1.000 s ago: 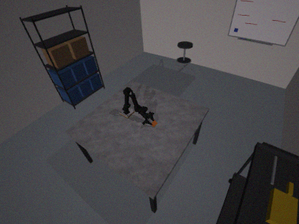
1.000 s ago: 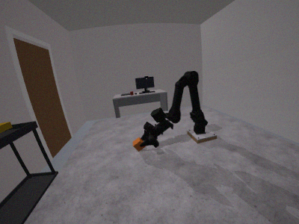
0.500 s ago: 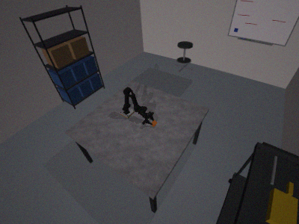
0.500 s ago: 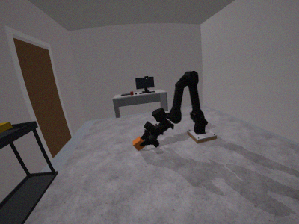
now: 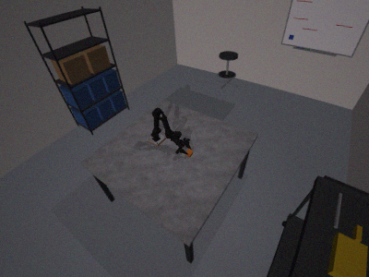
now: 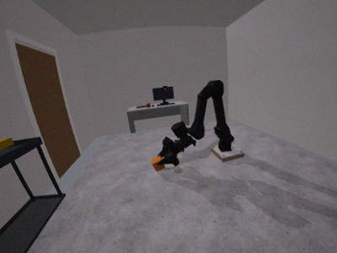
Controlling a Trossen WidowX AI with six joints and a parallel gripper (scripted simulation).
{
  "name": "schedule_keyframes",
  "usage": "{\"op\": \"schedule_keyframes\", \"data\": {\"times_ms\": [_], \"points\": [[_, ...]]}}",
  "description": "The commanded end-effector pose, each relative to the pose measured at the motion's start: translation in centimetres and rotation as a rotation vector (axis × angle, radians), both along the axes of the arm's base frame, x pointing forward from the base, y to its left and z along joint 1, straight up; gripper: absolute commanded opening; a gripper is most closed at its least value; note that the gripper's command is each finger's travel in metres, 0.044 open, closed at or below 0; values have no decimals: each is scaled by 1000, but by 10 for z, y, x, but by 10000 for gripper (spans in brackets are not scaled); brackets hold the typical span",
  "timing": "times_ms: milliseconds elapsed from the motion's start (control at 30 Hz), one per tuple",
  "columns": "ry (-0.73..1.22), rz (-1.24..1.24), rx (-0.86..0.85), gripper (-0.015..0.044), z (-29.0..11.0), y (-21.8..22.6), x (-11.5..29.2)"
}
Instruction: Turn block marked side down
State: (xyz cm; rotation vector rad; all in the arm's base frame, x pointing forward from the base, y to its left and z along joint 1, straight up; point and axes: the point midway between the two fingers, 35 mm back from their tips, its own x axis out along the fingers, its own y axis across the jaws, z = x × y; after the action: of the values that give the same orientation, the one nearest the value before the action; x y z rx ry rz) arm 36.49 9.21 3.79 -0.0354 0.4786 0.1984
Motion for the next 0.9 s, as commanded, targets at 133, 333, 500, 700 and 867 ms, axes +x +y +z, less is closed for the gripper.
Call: {"op": "schedule_keyframes", "data": {"times_ms": [133,333,500,700,867], "points": [[-1,-3,-7,440,0,-1,0],[-1,-3,-7,440,0,-1,0],[-1,-3,-7,440,0,-1,0],[-1,-3,-7,440,0,-1,0],[-1,-3,-7,440,0,-1,0]]}}
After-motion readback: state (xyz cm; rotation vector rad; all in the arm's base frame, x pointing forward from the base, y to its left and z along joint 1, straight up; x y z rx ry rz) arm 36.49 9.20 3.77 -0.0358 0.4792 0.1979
